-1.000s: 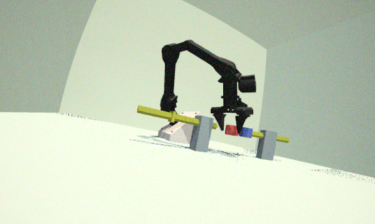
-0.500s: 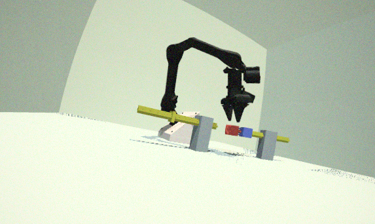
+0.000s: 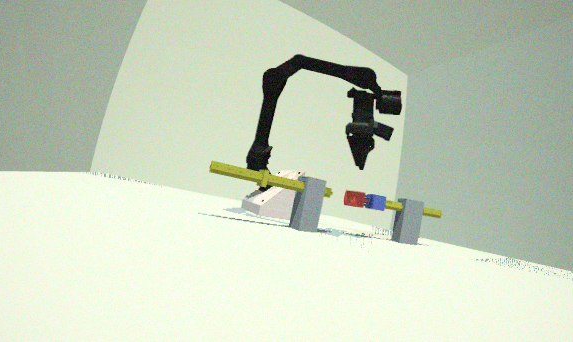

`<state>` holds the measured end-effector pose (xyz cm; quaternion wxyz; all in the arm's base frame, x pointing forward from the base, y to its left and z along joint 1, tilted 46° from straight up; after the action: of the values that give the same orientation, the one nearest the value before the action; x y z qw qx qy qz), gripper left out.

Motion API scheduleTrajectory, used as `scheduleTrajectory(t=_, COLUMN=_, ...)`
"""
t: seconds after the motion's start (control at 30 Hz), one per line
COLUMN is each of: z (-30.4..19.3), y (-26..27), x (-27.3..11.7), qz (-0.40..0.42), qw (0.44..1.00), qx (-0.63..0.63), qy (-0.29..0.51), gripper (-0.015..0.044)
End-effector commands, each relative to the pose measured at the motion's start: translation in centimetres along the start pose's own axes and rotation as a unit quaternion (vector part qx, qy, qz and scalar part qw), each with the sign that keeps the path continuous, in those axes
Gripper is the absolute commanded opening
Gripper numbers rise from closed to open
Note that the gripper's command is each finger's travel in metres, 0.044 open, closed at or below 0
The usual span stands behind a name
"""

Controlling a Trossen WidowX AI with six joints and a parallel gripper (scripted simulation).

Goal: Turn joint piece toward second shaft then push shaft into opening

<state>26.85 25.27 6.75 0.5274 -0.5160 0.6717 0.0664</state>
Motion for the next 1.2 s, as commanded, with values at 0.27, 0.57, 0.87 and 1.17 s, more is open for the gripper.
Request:
scheduleTrajectory(t=0.27, z=0.2, y=1.3, x=-3.5, qz=-0.04, qw=0.98, qx=0.193, qy=0.011, gripper=0.044)
scheduleTrajectory(t=0.57, z=-0.1, y=1.0, x=-3.8, qz=-0.045, qw=0.973, qx=0.226, qy=0.011, gripper=0.044)
scheduleTrajectory(t=0.87, z=-4.1, y=-4.4, x=-1.4, qz=-0.046, qw=0.935, qx=0.35, qy=0.024, gripper=0.044)
scheduleTrajectory(t=1.17, z=-4.2, y=-4.6, x=-1.1, qz=-0.046, qw=0.908, qx=0.416, qy=0.02, gripper=0.044)
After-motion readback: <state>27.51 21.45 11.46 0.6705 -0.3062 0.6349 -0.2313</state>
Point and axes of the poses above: the point midway between the two fingers, 35 mm back from their tips, its own x axis out along the fingers, its own y axis across the jaws, z = x × y, the point moved 8 cm from there along -x, back along the fingers, and after that the axes turned 6 degrees about -x, right-handed, at the moved point
